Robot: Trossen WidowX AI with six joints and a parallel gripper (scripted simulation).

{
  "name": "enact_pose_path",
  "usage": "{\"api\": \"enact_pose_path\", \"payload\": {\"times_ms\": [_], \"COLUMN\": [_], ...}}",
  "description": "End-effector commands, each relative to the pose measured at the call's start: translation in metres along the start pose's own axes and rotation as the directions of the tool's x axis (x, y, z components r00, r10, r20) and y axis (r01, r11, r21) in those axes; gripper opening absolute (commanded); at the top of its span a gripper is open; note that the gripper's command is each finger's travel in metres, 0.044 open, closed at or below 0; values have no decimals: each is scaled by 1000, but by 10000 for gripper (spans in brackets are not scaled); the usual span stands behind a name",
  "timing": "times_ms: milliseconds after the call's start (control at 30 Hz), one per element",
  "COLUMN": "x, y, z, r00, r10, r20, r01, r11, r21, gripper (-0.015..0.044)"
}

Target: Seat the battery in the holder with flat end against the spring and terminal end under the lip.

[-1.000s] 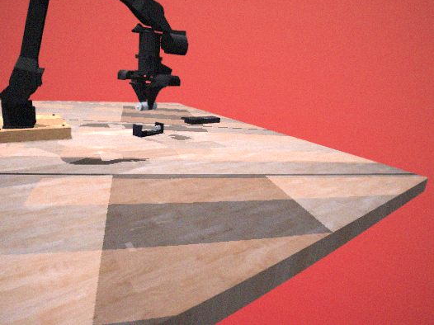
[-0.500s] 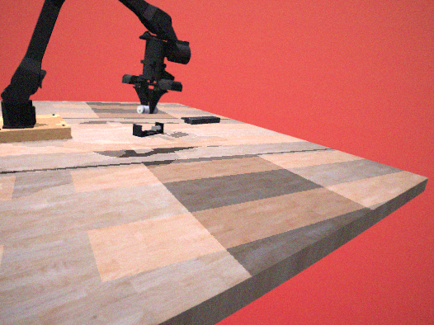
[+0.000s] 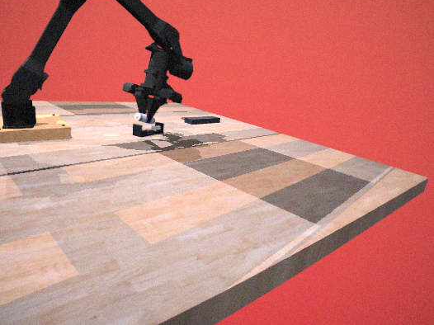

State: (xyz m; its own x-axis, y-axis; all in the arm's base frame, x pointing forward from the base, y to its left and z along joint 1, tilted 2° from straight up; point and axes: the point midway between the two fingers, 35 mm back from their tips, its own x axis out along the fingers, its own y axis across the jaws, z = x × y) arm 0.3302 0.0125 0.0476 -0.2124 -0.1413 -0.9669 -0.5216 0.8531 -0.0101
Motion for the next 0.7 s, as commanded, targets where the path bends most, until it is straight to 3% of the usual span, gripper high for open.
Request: {"api": "enact_pose_path", "payload": {"times_ms": [0,667], "x": [2,9], "y": [-1,-1], "z": [3,10], "r00": [1000,987], "r10": [-2,6], "r20": [-26,-161], "r01": [2,-4], "r11": [1000,1000], "r21": [7,9], "gripper": [75,75]}}
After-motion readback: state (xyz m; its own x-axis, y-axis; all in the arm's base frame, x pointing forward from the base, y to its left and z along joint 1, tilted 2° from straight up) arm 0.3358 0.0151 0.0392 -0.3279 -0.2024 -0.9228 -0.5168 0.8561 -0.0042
